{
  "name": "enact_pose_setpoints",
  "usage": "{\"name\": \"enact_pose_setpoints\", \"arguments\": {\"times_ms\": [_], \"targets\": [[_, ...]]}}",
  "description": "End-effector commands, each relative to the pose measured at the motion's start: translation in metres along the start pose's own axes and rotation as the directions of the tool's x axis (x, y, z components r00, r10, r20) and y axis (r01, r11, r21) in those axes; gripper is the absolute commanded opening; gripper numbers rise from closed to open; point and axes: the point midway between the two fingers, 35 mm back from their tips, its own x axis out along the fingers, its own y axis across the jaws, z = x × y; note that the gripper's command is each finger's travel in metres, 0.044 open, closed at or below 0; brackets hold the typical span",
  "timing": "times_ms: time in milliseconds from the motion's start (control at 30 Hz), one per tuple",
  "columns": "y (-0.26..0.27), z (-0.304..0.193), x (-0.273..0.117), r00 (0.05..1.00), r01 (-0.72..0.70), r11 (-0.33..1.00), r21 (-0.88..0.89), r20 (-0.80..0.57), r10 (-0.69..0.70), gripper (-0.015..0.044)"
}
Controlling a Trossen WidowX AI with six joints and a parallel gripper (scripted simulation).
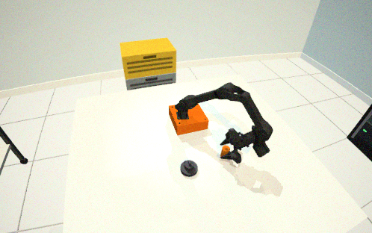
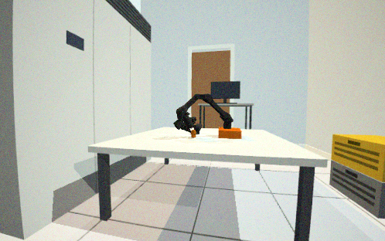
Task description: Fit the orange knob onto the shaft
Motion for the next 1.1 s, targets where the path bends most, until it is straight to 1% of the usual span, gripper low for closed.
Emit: {"name": "enact_pose_setpoints", "arguments": {"times_ms": [0, 167, 233, 333, 467, 567, 700, 767, 1067], "targets": [[0.0, 0.0, 0.0, 1.0, 0.001, 1.0, 0.0, 0.0, -0.001, 0.044], [0.0, 0.0, 0.0, 1.0, 0.001, 1.0, 0.0, 0.0, -0.001, 0.044], [0.0, 0.003, -0.003, 0.999, 0.009, 1.0, 0.003, -0.033, -0.009, 0.044], [0.001, 0.015, -0.016, 0.983, 0.039, 0.999, 0.012, -0.182, -0.036, 0.044], [0.002, 0.034, -0.035, 0.919, 0.056, 0.998, 0.013, -0.391, -0.046, 0.044], [0.001, 0.049, -0.049, 0.844, 0.046, 0.999, 0.011, -0.536, -0.033, 0.044], [0.0, 0.069, -0.067, 0.718, 0.006, 1.0, 0.014, -0.696, 0.005, 0.044], [0.0, 0.073, -0.07, 0.694, -0.004, 1.0, 0.015, -0.72, 0.014, 0.044], [0.0, 0.073, -0.07, 0.694, -0.004, 1.0, 0.015, -0.72, 0.014, 0.044]]}}
